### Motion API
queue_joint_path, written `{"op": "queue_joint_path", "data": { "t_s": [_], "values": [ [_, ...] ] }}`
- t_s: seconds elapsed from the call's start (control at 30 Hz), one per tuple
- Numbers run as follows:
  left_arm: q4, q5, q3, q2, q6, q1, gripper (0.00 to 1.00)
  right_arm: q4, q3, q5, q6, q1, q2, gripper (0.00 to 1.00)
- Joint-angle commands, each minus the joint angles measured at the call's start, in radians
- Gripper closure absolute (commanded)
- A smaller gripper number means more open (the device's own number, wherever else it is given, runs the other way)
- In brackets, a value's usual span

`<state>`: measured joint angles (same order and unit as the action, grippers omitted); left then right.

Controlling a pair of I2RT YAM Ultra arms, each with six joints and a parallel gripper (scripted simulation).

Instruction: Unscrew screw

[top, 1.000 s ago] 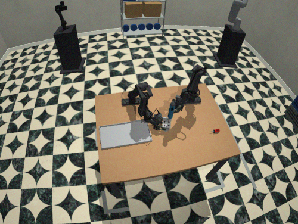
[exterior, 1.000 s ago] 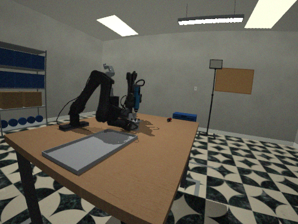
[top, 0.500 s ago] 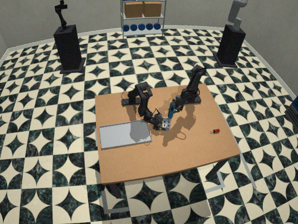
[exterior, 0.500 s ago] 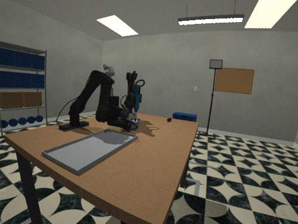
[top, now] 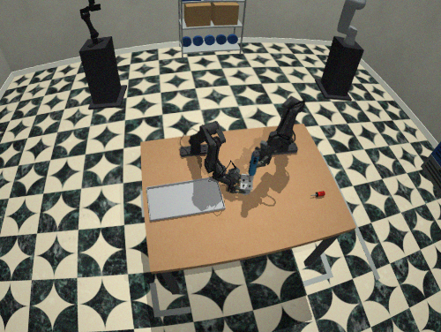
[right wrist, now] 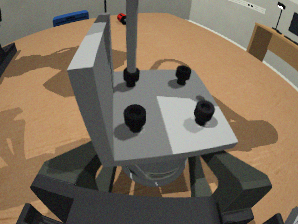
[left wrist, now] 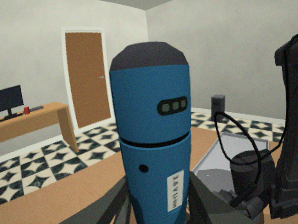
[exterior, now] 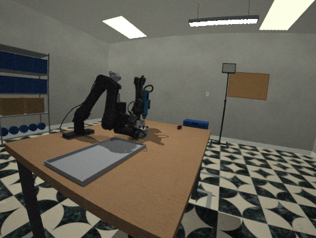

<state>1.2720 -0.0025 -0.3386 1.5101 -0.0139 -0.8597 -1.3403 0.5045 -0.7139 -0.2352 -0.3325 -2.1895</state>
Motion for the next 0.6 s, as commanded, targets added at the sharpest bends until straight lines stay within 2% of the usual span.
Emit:
{"op": "queue_joint_path", "data": {
  "t_s": [0.0, 0.57],
  "values": [
    [0.046, 0.007, -0.002, 0.018, -0.006, 0.007, 0.58, 0.016, 0.029, -0.002, -0.002, -0.012, -0.022, 0.41],
    [0.096, 0.007, -0.021, 0.045, -0.005, 0.006, 0.58, 0.016, 0.029, -0.002, -0.002, -0.012, -0.022, 0.41]
  ]
}}
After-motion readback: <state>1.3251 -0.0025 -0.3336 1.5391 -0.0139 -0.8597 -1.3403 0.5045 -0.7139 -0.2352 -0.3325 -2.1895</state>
